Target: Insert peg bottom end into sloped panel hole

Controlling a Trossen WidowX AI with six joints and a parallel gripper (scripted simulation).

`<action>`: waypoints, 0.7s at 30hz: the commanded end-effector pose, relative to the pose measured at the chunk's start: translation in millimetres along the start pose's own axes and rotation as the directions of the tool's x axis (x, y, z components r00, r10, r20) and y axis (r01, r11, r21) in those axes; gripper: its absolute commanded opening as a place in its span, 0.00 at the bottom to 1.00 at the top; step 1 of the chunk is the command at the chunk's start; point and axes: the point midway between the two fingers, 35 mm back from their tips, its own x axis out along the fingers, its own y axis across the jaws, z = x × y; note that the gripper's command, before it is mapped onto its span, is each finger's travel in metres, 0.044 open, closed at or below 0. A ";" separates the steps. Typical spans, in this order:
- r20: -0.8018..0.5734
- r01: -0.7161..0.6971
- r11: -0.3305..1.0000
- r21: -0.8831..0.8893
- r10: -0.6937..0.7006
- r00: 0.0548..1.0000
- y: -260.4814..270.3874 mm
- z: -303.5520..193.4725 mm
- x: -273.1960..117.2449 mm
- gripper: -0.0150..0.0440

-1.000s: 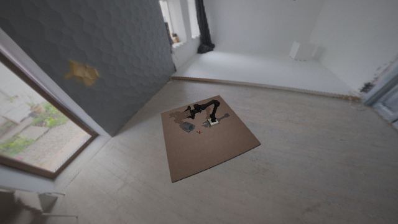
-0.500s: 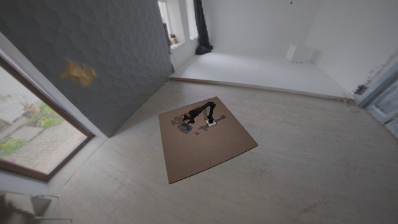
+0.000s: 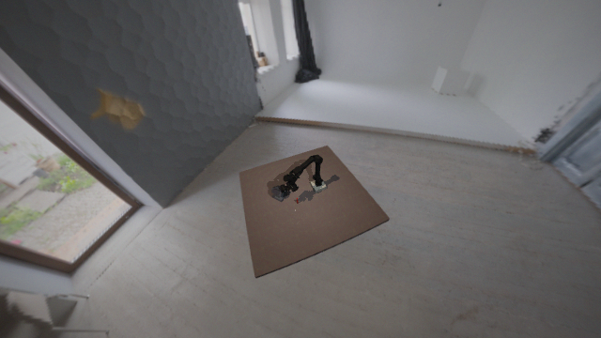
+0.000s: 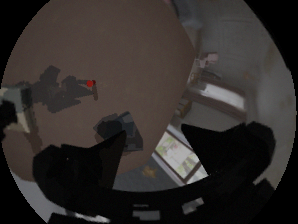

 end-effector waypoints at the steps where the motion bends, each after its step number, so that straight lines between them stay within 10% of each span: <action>1: 0.064 -0.078 0.986 -0.147 0.088 0.994 14.3 16.9 9.6 1.00; 21: 0.261 -0.183 0.696 -0.694 0.480 0.837 85.2 76.2 24.6 1.00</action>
